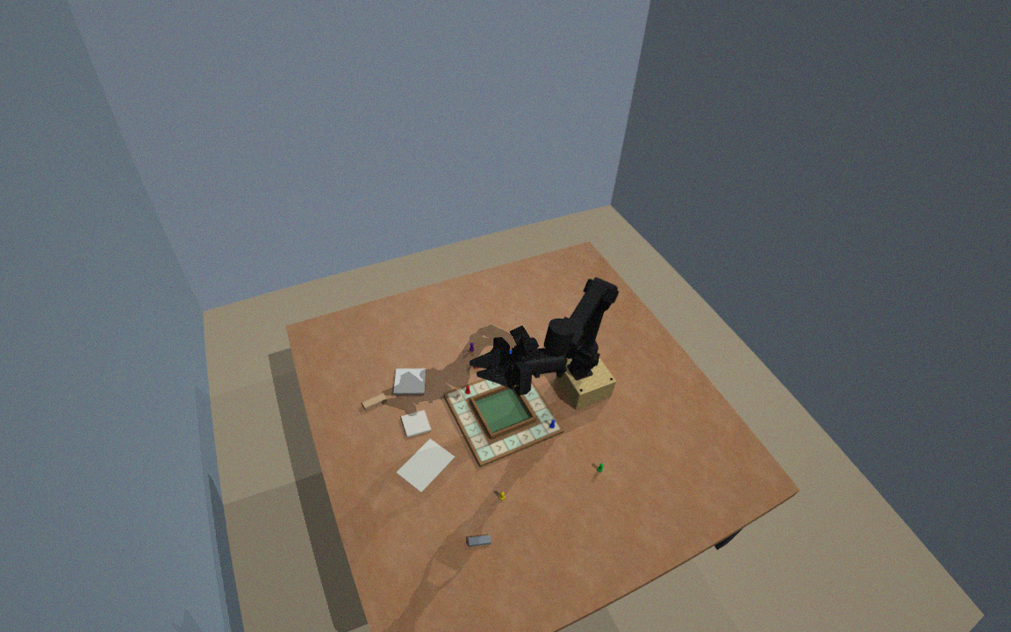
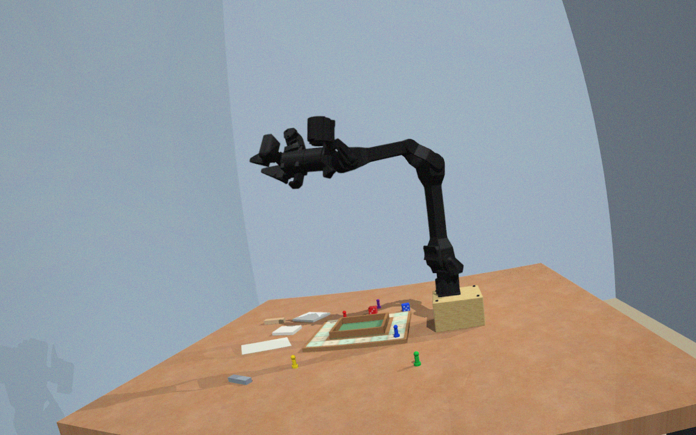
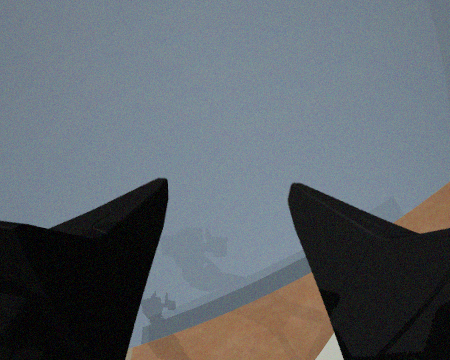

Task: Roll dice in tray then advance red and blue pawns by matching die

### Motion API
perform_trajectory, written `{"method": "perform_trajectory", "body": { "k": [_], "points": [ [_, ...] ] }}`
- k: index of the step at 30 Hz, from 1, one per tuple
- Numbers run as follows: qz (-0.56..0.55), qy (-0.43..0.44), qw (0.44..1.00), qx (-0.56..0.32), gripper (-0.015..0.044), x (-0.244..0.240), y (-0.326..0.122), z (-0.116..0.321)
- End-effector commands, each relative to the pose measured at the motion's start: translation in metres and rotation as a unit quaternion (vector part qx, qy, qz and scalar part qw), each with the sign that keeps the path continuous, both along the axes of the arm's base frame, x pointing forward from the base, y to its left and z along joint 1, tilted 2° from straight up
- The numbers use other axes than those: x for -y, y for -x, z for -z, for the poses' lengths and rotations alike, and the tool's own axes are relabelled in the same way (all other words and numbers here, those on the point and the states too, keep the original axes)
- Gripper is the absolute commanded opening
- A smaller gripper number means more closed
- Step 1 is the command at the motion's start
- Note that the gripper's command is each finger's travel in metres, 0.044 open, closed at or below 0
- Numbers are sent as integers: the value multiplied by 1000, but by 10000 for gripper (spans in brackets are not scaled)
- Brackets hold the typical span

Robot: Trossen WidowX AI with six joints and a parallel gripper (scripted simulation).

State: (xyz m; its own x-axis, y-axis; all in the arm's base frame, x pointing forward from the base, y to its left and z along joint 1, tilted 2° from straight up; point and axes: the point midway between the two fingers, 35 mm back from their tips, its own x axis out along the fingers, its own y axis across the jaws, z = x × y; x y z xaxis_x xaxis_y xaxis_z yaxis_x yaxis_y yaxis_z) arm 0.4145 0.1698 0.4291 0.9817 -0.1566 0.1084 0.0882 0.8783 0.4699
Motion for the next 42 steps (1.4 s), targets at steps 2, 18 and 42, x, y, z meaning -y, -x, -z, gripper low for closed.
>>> {"method": "perform_trajectory", "body": {
  "k": [2,18,42],
  "points": [
    [32,110,989,-96,275,44,-40,55],
    [33,298,830,-470,275,249,-55,249],
    [-196,101,635,-740,275,381,138,413]
  ]
}}
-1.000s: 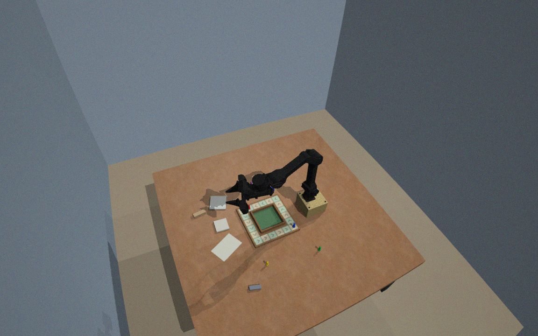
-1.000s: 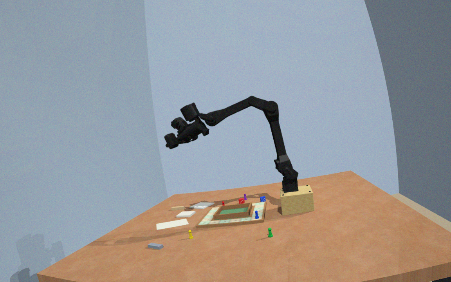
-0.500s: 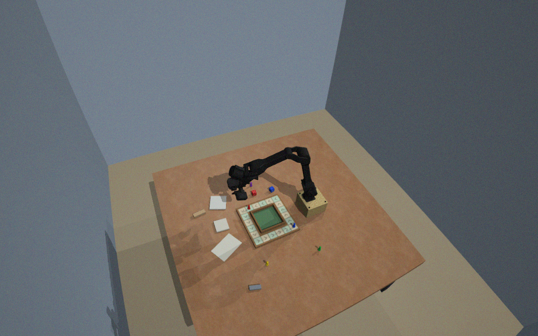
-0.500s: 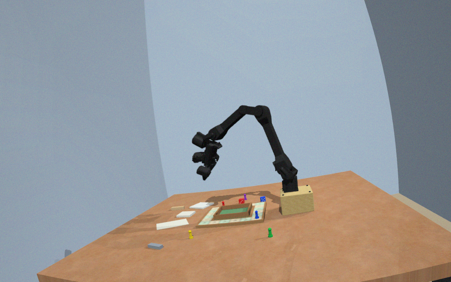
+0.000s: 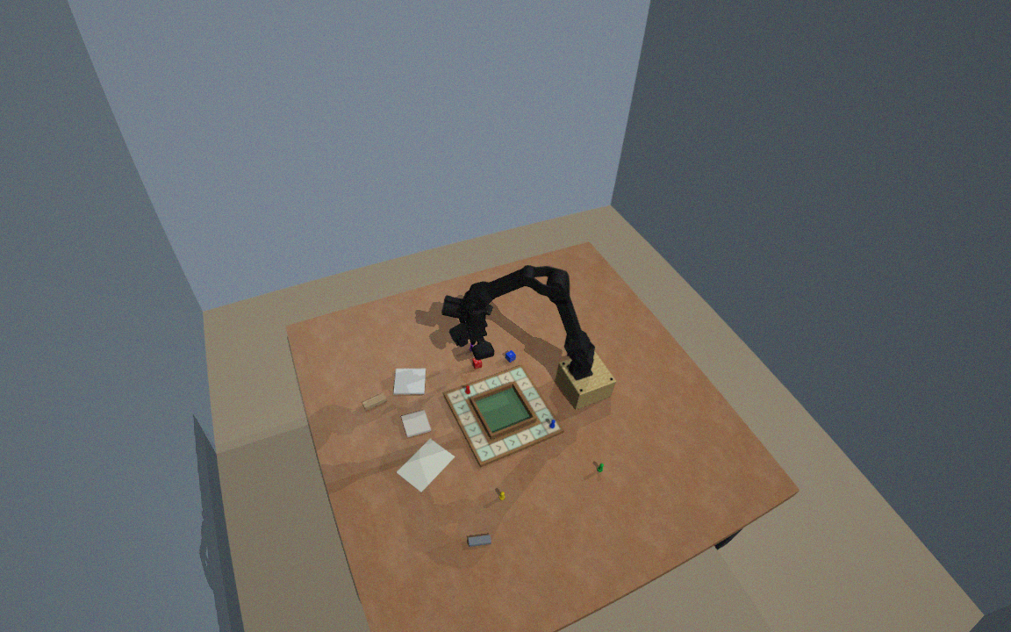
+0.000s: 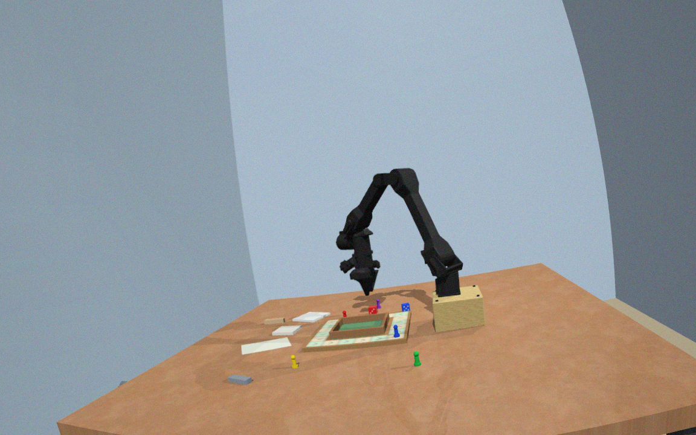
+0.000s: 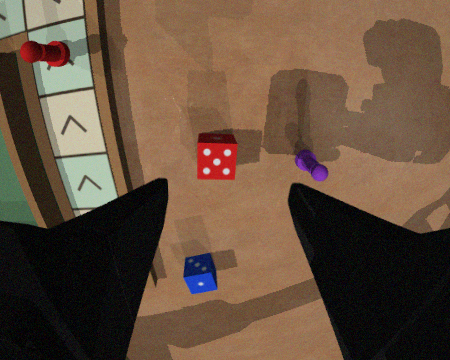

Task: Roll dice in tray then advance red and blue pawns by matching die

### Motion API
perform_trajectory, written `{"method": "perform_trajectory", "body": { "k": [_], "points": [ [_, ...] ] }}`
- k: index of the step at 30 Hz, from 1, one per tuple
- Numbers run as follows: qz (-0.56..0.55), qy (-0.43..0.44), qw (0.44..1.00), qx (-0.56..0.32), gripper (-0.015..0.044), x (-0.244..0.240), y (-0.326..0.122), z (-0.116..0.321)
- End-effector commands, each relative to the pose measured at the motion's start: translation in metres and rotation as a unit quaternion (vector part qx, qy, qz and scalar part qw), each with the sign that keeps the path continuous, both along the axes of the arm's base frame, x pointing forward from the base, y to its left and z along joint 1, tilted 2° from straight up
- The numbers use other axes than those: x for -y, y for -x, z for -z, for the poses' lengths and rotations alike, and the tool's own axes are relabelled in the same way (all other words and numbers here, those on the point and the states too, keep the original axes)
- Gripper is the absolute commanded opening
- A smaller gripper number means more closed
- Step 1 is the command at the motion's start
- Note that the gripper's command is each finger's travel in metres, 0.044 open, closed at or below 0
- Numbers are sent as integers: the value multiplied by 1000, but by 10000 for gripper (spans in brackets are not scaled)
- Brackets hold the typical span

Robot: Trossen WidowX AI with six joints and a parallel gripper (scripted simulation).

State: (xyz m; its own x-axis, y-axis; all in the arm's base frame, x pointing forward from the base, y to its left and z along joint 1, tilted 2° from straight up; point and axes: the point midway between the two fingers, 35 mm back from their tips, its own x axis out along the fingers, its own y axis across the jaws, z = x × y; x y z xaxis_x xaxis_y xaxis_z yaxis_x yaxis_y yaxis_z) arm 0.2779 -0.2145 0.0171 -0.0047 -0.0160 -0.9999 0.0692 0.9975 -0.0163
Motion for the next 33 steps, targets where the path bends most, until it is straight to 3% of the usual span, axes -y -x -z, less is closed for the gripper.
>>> {"method": "perform_trajectory", "body": {
  "k": [1,33],
  "points": [
    [-6,-9,1000,-2,275,-3,2,3],
    [-6,-9,1000,-2,275,-4,5,62]
  ]
}}
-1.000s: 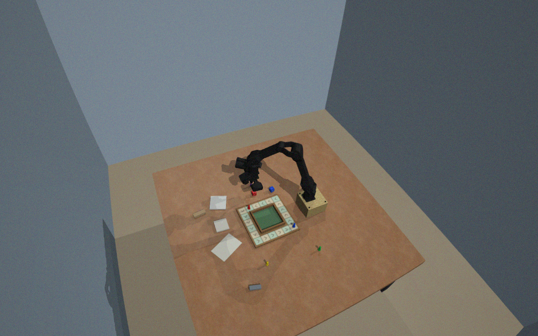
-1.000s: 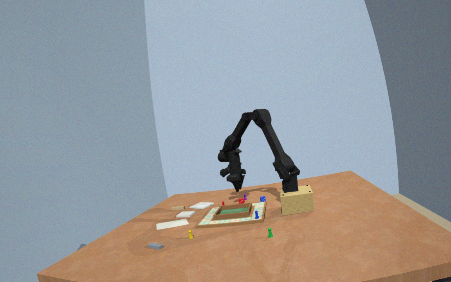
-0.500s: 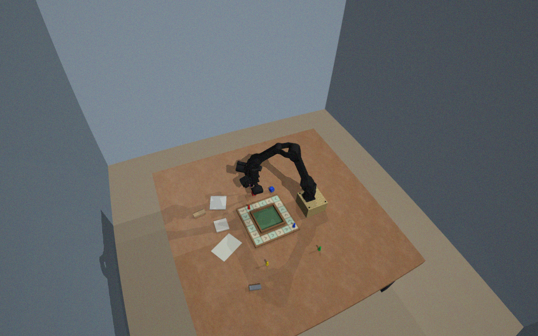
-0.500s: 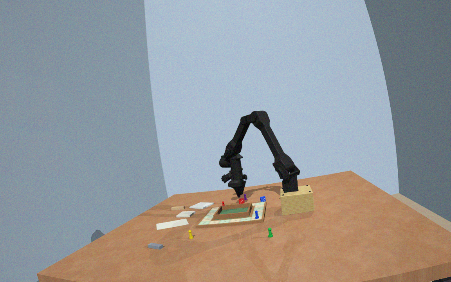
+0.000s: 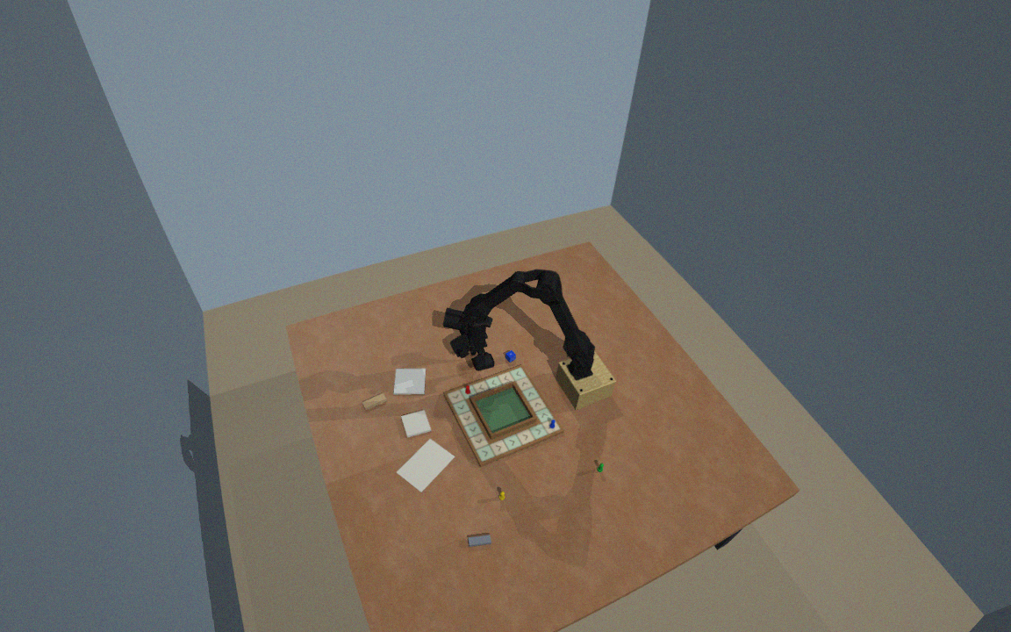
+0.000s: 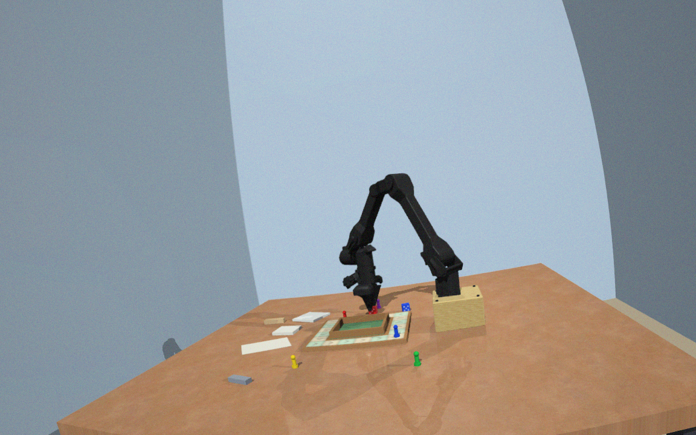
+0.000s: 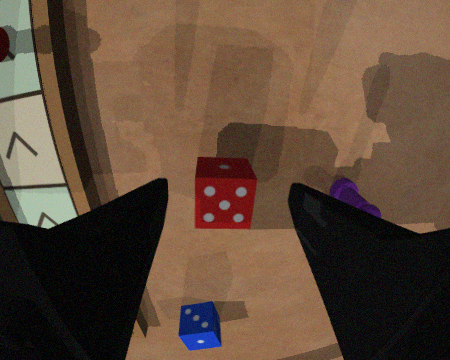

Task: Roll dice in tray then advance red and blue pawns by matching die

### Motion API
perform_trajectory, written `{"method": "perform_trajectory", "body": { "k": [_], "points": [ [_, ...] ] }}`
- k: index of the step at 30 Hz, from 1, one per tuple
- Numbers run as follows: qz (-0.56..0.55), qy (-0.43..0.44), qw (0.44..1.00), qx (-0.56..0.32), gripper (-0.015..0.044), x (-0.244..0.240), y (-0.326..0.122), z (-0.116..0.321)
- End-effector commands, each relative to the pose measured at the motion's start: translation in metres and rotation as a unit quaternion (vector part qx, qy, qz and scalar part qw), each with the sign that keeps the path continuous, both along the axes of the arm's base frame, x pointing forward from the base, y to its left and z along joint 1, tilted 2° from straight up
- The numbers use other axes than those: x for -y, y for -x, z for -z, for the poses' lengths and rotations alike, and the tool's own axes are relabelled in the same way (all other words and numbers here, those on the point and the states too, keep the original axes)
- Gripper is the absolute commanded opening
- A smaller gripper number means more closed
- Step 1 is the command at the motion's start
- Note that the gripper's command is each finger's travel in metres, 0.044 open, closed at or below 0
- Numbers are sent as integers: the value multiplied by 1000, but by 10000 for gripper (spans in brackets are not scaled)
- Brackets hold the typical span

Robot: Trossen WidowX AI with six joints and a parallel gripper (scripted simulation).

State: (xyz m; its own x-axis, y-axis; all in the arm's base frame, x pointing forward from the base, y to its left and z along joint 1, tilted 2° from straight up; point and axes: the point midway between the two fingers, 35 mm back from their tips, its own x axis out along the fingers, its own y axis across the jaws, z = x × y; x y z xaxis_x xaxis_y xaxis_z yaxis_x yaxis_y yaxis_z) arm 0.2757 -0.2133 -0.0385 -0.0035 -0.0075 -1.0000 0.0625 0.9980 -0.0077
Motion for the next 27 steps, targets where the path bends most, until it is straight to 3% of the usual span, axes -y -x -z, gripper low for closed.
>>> {"method": "perform_trajectory", "body": {
  "k": [1,3,9,16,19,27],
  "points": [
    [-2,-5,1000,-3,275,-3,3,8],
    [-2,-5,1000,-3,275,-3,3,9],
    [-2,-5,1000,-3,118,-3,3,9],
    [-2,-5,1000,-3,71,-3,3,9],
    [-2,-5,1000,-3,0,-2,2,5],
    [-2,-4,1000,-2,0,4,-6,-50]
  ]
}}
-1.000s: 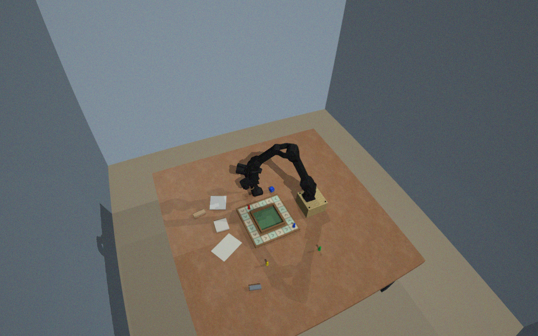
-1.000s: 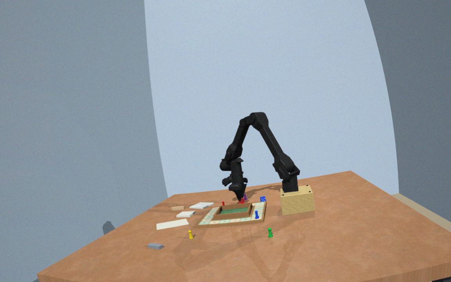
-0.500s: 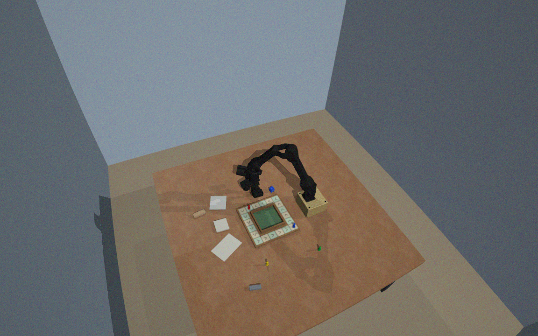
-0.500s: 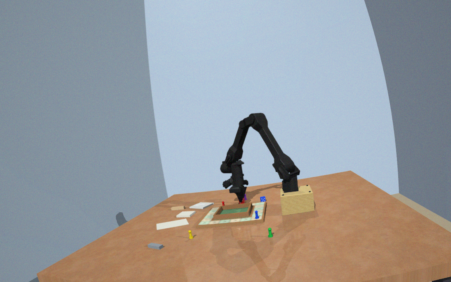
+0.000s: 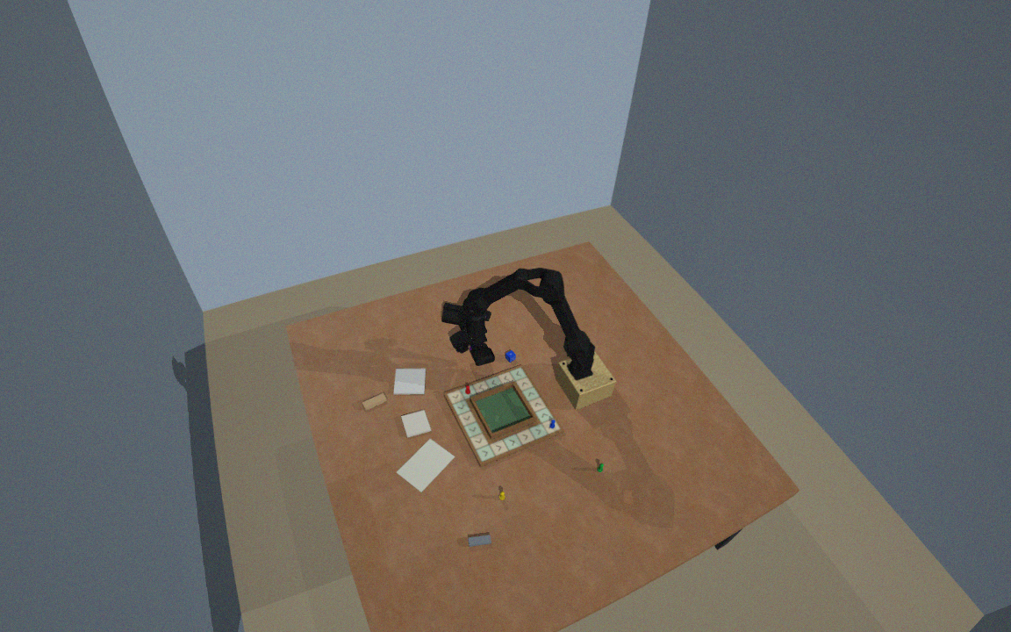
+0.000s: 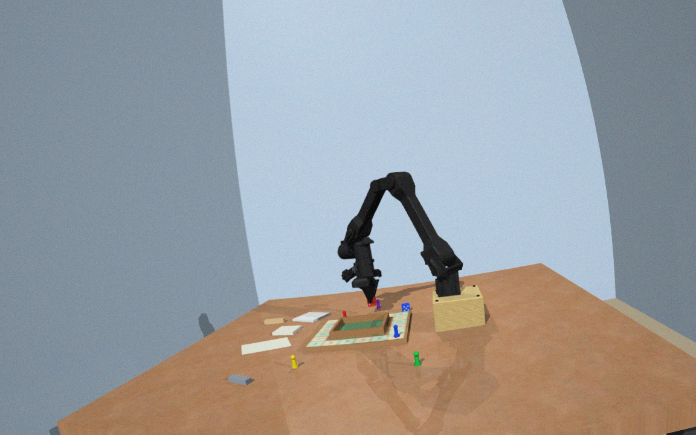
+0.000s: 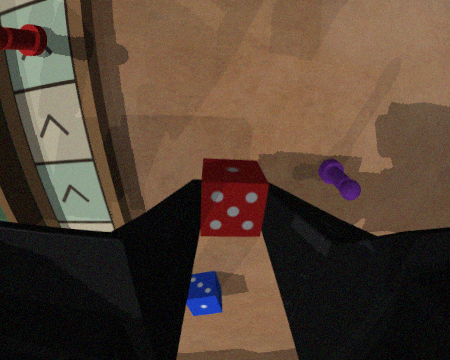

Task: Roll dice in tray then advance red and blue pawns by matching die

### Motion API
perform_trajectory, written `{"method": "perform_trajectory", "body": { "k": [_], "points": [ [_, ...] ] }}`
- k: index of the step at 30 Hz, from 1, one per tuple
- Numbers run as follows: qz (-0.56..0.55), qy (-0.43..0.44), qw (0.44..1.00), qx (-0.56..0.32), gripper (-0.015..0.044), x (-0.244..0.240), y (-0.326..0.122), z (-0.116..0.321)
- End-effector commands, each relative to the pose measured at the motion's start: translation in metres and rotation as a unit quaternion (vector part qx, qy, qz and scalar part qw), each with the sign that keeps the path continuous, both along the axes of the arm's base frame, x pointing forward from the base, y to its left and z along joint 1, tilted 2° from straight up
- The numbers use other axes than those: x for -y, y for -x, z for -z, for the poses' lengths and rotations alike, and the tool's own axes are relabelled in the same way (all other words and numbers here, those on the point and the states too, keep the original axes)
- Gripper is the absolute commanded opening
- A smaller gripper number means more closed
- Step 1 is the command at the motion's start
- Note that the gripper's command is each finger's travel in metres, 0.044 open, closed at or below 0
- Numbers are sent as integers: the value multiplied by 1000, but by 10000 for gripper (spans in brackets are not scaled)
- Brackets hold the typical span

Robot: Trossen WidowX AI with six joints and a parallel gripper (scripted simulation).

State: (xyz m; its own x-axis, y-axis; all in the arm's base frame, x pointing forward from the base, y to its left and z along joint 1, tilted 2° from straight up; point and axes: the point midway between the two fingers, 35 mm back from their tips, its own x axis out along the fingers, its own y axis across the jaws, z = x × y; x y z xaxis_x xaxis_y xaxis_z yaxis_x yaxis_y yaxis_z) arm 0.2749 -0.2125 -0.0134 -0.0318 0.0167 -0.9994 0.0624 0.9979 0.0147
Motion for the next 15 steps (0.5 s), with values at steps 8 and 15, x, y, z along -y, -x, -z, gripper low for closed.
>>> {"method": "perform_trajectory", "body": {
  "k": [8,15],
  "points": [
    [-2,8,1000,12,0,5,-7,-84],
    [-4,7,1000,12,0,-5,-9,-87]
  ]
}}
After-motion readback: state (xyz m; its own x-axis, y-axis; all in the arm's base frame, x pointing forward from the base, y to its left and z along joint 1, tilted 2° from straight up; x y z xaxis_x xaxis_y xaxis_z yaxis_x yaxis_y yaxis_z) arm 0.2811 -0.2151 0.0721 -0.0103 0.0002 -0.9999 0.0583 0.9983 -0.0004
